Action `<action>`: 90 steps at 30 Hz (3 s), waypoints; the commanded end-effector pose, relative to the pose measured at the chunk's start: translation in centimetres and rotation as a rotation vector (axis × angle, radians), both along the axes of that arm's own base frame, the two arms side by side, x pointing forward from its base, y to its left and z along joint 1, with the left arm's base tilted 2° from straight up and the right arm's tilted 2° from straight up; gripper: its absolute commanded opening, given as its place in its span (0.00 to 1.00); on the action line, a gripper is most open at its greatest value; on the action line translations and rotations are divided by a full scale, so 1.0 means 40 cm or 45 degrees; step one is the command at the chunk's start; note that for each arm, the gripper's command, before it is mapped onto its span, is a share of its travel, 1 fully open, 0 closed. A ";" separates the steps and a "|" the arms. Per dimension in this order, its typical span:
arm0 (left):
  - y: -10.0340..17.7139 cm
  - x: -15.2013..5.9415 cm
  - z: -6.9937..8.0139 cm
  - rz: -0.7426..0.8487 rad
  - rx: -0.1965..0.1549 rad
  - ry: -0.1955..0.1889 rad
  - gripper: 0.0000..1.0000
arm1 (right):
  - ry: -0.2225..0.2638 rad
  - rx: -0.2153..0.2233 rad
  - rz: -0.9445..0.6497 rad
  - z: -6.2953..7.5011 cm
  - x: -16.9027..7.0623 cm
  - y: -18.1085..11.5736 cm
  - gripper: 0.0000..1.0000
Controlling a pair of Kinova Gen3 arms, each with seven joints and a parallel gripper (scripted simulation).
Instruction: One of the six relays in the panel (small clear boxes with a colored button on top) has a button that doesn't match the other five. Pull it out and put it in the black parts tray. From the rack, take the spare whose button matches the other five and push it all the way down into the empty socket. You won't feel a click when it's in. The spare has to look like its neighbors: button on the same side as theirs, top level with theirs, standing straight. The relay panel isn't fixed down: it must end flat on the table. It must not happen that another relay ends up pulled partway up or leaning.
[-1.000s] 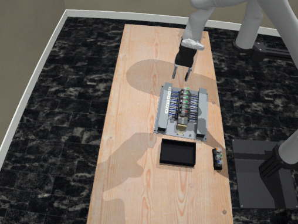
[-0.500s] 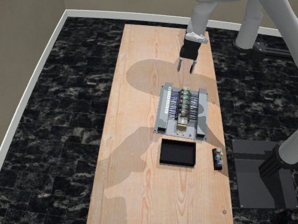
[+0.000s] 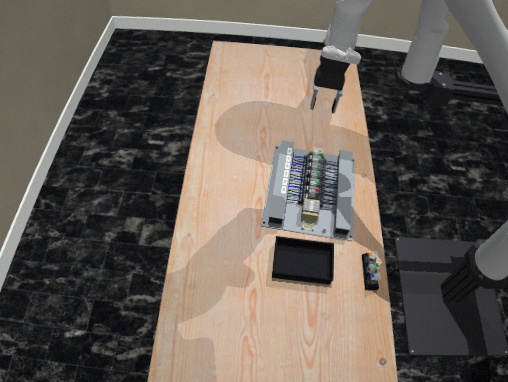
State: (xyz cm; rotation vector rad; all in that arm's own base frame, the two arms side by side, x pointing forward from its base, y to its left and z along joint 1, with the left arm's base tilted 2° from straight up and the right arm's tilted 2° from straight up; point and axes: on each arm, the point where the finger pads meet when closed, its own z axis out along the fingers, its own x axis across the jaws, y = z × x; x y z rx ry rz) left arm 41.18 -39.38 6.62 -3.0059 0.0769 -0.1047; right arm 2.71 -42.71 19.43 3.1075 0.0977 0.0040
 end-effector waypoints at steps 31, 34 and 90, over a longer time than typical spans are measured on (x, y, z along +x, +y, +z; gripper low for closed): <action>-0.138 -0.081 0.028 -0.050 -0.125 0.077 1.00 | -0.001 -0.002 0.000 0.002 0.000 -0.001 1.00; -0.133 -0.078 -0.002 -0.049 -0.125 0.077 1.00 | -0.001 -0.002 0.000 0.002 0.000 -0.001 1.00; -0.097 -0.057 -0.214 -0.050 -0.126 0.077 1.00 | -0.001 -0.002 0.000 0.002 0.000 -0.001 1.00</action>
